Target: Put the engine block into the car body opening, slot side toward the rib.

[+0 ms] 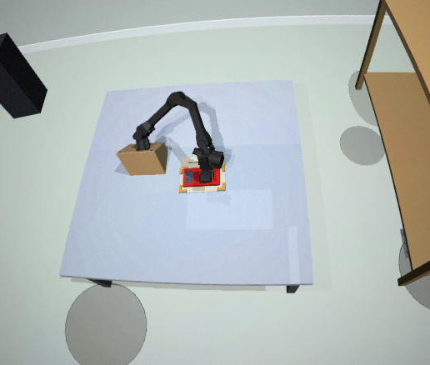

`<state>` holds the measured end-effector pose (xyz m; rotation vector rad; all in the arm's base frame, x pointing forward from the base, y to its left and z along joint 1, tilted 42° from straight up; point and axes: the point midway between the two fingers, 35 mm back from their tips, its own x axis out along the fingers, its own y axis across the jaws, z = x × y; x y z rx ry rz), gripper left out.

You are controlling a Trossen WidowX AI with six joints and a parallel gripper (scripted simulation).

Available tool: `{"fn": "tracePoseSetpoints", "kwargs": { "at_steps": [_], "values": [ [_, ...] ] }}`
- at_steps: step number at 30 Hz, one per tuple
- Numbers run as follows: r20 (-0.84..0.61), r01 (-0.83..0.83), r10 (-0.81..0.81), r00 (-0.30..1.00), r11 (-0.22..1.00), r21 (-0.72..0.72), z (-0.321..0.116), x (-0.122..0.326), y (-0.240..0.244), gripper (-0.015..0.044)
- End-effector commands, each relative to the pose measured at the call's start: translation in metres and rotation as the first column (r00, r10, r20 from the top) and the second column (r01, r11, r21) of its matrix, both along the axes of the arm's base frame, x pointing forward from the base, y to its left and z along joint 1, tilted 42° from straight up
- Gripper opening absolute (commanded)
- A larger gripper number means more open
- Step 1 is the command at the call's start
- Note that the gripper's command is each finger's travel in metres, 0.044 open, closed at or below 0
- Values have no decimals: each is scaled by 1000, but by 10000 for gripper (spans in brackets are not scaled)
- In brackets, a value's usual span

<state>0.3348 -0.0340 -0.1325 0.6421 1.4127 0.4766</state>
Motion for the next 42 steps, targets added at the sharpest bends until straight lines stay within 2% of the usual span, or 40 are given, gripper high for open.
{"fn": "tracePoseSetpoints", "kwargs": {
  "at_steps": [1, 24, 35, 42],
  "values": [
    [-1, 3, -3, 1000, 1000, 5, 0, 0, 1, 160],
    [-1, 3, -3, 1000, 1000, 5, -4, 1, 4, 160],
    [0, 1, -1, 1000, 1000, 2, -3, 1, 3, 440],
    [0, 1, -1, 1000, 1000, 2, -3, 1, 3, 440]
  ]
}}
